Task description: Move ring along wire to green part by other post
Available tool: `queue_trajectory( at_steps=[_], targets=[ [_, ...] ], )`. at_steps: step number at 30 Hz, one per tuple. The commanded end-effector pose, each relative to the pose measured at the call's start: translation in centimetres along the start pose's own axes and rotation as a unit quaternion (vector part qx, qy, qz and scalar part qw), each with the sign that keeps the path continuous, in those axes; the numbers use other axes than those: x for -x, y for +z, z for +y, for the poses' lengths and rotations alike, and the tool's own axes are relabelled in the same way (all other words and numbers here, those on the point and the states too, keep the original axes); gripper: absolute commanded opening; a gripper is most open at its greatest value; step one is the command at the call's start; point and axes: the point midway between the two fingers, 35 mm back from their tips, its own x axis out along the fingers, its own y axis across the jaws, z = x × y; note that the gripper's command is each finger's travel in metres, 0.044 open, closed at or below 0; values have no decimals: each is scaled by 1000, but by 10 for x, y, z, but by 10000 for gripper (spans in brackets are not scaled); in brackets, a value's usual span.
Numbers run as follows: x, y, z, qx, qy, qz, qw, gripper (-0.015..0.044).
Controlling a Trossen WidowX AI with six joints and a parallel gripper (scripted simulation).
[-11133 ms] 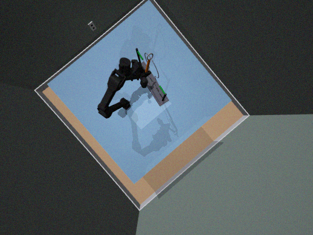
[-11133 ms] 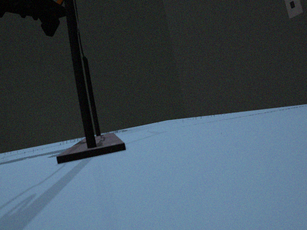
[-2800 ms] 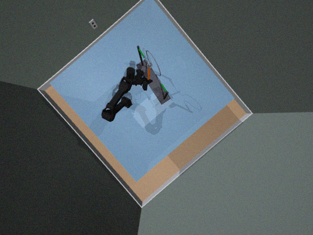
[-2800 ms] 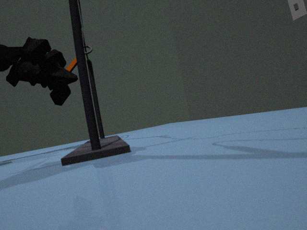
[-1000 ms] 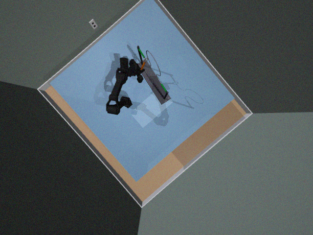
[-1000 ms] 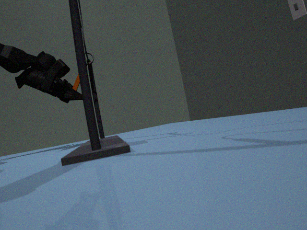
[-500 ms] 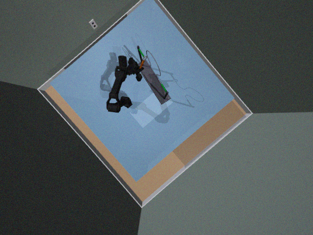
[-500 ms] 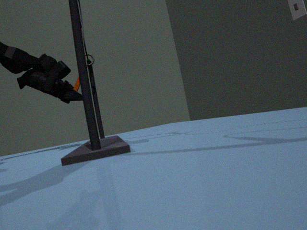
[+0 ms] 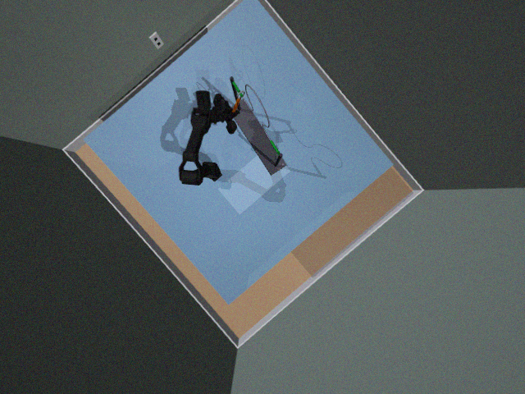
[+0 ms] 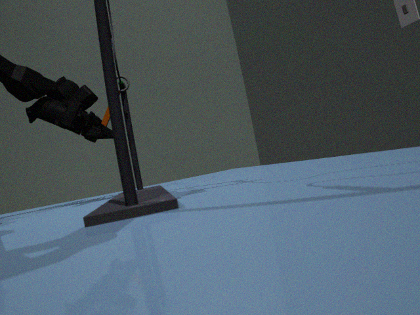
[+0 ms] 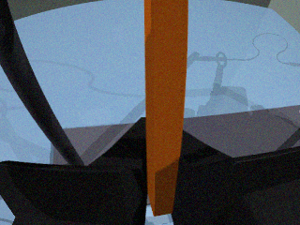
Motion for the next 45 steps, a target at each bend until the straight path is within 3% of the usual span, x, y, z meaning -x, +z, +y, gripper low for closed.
queue_trajectory(
  at_steps=[1, 41, 45],
  targets=[
    [0, 0, 6, -1, -2, -1, 1000, -150],
    [-5, -8, 11, -1, -2, -1, 1000, -150],
    [-4, -8, 11, 1, 0, -1, 1000, -45]
  ],
)
